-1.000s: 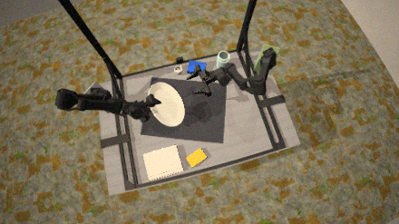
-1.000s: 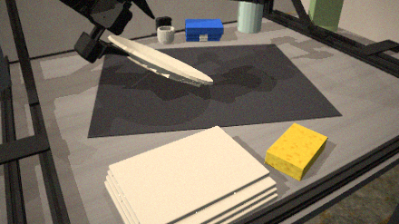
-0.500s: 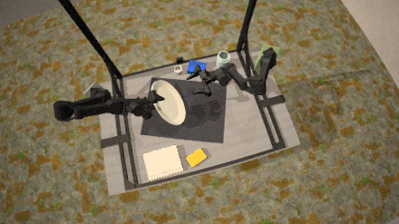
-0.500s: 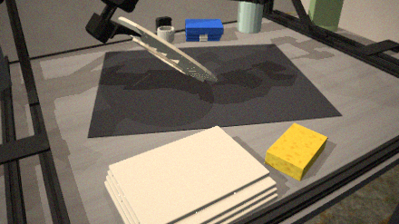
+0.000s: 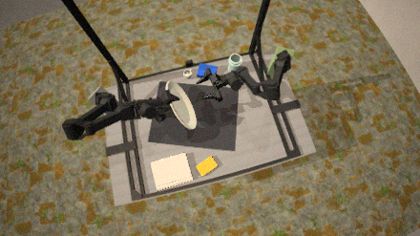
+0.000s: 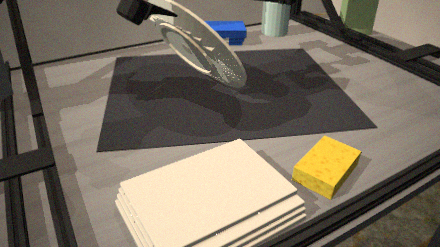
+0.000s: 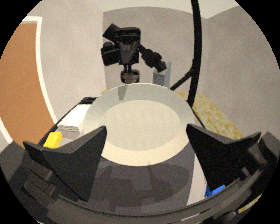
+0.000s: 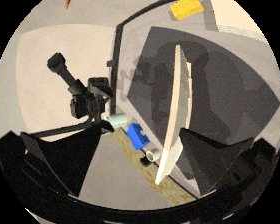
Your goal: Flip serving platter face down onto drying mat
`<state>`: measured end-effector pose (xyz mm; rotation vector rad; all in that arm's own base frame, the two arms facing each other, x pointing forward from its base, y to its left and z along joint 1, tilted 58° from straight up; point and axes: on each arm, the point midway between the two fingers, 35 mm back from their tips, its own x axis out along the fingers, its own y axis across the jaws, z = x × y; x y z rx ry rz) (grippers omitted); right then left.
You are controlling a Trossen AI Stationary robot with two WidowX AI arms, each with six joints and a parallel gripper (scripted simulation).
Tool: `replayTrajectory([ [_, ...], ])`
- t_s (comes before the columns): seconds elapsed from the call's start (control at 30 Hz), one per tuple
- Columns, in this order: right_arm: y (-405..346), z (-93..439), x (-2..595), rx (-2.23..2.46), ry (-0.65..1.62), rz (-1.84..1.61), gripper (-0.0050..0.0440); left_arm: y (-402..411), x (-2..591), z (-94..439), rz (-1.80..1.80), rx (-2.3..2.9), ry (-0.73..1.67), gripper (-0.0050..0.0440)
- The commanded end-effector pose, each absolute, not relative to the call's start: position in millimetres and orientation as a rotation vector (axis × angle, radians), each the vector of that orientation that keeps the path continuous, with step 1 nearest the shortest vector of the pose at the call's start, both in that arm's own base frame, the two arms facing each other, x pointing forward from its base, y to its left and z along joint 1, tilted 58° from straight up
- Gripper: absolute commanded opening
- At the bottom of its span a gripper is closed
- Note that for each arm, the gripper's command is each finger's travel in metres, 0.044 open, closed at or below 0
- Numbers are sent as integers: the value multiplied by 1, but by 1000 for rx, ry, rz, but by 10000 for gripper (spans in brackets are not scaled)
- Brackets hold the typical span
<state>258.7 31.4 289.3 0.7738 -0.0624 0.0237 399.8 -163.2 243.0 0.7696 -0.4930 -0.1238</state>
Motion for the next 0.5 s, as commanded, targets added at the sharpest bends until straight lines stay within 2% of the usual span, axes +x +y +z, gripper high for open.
replayTrajectory([
  [0.0, 44, 300, 268, 770, -62, 40, 440, -162, 400, 243, -117, 770, -491, 440],
  [0.47, 69, 326, 289, 769, -76, 74, 440, -162, 400, 243, -117, 770, -491, 440],
])
